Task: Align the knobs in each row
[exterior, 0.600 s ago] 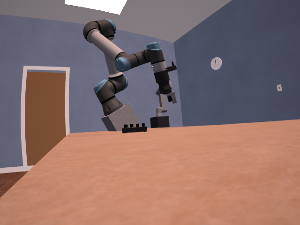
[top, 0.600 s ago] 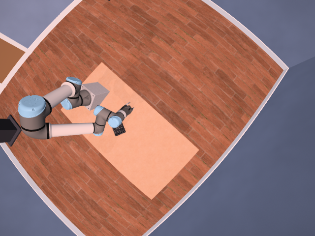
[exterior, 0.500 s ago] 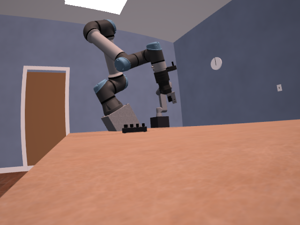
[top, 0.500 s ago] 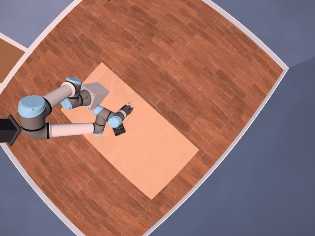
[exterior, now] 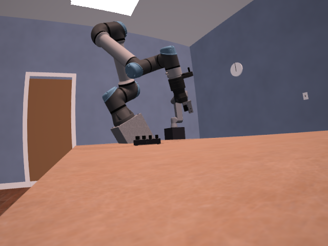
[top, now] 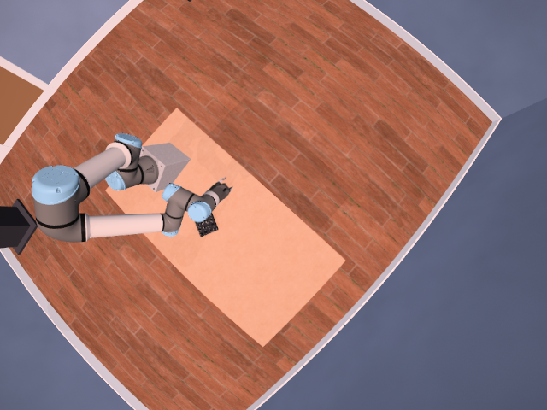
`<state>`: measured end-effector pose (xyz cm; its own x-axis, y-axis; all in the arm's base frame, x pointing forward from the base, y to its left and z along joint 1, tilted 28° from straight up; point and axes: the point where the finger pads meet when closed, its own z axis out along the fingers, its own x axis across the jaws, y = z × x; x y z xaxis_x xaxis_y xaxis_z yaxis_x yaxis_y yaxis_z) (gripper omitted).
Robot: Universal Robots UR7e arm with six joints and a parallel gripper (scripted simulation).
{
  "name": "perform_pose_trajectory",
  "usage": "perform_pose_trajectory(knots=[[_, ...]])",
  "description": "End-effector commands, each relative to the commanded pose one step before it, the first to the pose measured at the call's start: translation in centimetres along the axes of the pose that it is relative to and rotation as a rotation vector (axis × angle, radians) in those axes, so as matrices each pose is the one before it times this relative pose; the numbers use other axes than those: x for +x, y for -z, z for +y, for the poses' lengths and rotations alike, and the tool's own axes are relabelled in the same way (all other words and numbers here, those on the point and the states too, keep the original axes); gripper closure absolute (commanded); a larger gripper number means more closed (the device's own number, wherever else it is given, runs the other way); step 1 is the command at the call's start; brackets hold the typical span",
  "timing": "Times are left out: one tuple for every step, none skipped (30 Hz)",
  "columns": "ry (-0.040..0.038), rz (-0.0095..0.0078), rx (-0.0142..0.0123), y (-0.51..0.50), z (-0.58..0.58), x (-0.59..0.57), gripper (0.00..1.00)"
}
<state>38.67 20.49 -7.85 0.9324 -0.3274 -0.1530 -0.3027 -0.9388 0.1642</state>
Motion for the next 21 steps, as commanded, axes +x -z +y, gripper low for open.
perform_pose_trajectory(knots=[[-0.00022,0.00224,0.00143,0.084,-0.050,0.043,0.00],[-0.00158,0.00041,-0.00014,-0.002,0.019,0.016,0.00],[-0.00296,0.00076,-0.00027,-0.003,0.036,0.031,0.00],[-0.00471,0.00121,-0.00043,-0.005,0.057,0.049,0.00],[-0.00676,0.00174,-0.00061,-0.007,0.081,0.070,0.00],[-0.00908,0.00234,-0.00080,-0.009,0.109,0.095,0.00],[-0.01161,0.00300,-0.00101,-0.011,0.139,0.122,0.00],[-0.01433,0.00370,-0.00122,-0.014,0.170,0.151,0.00],[-0.01718,0.00445,-0.00142,-0.017,0.202,0.183,0.00],[-0.02013,0.00522,-0.00161,-0.020,0.235,0.216,0.00],[-0.02314,0.00602,-0.00177,-0.023,0.267,0.252,0.00],[-0.02618,0.00682,-0.00190,-0.026,0.299,0.289,0.00],[-0.02922,0.00763,-0.00200,-0.030,0.329,0.327,0.00],[-0.03222,0.00844,-0.00205,-0.033,0.357,0.367,0.00],[0.00000,0.00000,0.00000,0.000,0.000,0.000,0.00],[0.00000,0.00000,0.00000,0.000,0.000,0.000,0.00],[-0.03516,0.00923,-0.00206,-0.037,0.382,0.407,0.00],[-0.03801,0.01000,-0.00202,-0.040,0.404,0.448,0.00],[-0.04038,0.01064,-0.00191,-0.043,0.419,0.485,0.00],[-0.01930,0.00509,-0.00083,-0.021,0.194,0.237,0.00],[-0.02380,0.00628,-0.00094,-0.026,0.236,0.295,0.00]])
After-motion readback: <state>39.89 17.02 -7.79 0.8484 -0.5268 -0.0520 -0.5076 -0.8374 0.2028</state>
